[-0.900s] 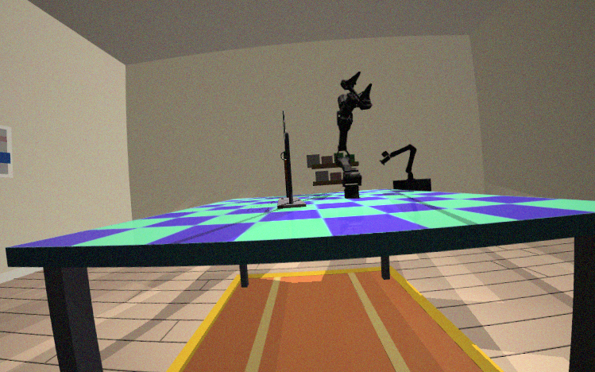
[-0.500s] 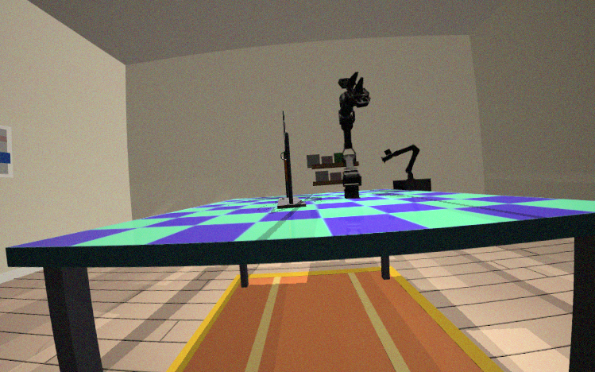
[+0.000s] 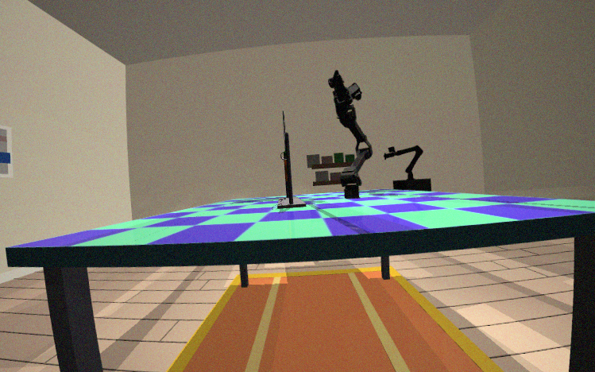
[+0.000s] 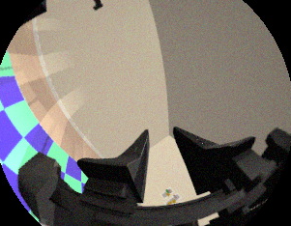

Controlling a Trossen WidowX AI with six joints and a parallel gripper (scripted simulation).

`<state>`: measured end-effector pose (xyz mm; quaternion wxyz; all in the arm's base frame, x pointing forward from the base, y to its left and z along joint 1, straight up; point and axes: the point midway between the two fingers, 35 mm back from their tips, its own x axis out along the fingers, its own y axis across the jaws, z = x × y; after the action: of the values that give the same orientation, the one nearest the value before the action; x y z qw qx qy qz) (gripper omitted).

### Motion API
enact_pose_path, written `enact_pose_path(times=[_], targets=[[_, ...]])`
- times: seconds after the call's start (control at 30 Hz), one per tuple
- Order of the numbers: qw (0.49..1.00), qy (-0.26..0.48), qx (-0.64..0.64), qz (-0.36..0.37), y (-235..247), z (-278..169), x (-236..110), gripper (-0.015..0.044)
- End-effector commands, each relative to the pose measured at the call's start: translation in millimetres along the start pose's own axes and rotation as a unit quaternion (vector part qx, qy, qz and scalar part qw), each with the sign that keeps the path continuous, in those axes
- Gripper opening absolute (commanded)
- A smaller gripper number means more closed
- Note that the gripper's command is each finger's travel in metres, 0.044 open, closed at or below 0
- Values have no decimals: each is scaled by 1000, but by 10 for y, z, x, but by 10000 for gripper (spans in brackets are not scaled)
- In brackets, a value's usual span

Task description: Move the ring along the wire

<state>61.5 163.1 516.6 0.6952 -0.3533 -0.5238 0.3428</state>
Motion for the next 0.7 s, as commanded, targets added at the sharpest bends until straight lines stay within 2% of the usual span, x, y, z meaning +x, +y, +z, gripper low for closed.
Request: enact_pose_path(times=[0.0, 0.33, 0.67], targets=[[998, 51, -28, -8, 13, -286, 57, 160], [978, 177, -102, -37, -123, -983, -12, 160], [936, 299, -173, -65, -364, -1642, -333, 160]])
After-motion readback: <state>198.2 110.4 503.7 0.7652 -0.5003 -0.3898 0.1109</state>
